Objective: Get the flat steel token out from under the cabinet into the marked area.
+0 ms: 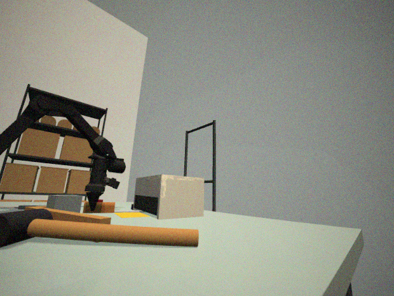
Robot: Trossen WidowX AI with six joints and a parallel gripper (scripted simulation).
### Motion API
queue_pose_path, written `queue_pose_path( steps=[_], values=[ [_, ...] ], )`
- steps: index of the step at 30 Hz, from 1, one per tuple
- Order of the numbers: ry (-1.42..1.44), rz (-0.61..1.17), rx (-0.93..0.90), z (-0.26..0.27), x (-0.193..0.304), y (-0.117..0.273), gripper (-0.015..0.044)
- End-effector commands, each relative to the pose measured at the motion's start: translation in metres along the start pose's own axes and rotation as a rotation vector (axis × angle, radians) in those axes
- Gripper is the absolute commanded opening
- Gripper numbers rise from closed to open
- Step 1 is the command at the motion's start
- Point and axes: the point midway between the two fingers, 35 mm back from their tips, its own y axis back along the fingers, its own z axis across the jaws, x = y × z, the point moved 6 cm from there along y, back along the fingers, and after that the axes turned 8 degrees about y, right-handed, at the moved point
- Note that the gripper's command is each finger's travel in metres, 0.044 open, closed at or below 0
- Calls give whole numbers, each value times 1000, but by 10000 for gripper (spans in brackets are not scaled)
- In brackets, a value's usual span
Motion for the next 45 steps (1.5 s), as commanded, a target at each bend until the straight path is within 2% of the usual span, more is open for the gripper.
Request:
queue_pose_path(
  steps=[1,45],
  values=[
    [3,-6,0,-1,-6,1,0],
    [3,-9,0,-6,-49,2,0]
  ],
)
